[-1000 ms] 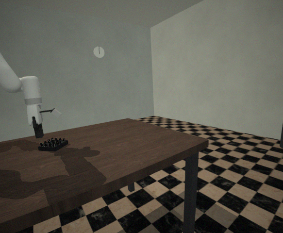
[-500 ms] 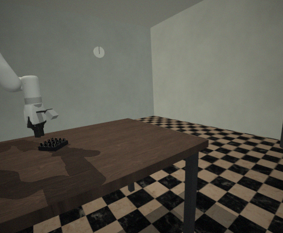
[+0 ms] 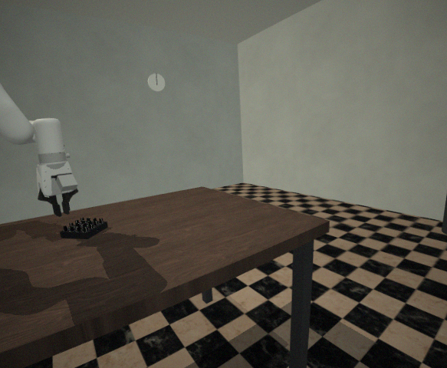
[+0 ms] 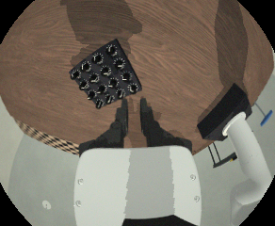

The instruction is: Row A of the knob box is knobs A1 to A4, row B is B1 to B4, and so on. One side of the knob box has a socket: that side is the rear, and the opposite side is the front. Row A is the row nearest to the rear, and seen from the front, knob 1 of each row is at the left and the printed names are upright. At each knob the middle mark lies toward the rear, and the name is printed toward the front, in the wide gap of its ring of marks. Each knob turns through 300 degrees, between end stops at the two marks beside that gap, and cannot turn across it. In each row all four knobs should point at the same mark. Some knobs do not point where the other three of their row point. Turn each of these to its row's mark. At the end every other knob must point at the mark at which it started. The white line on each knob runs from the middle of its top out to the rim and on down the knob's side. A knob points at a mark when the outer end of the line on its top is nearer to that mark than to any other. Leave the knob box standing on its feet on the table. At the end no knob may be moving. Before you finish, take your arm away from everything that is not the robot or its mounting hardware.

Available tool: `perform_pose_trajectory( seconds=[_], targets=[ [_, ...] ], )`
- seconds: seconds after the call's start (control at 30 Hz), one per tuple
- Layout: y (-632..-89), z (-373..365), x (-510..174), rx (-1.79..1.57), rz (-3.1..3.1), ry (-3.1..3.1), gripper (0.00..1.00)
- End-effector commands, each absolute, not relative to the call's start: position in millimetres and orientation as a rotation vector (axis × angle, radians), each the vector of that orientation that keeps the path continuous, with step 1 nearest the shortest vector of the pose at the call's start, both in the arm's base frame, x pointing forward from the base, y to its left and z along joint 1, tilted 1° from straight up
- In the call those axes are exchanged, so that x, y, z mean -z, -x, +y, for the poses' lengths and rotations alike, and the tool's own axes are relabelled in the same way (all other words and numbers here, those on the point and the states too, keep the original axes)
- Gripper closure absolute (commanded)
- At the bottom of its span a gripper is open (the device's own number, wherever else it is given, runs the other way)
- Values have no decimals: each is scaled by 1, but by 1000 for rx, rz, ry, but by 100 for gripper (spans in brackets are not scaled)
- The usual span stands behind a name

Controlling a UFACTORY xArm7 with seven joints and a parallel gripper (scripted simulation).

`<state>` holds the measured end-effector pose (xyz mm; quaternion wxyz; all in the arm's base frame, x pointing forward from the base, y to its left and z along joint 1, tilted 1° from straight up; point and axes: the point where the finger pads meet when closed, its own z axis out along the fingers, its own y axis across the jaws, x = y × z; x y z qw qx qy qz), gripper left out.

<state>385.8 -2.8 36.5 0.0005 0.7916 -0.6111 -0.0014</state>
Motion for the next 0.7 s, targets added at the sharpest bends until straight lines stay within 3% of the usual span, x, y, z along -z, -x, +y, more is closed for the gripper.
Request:
perform_pose_trajectory(
  seconds=[0.0,0.67],
  targets=[
    [-387,-3,-39,-16,-2099,-2322,81],
    [-387,-2,-43,-19,-2755,-1497,81]
  ],
)
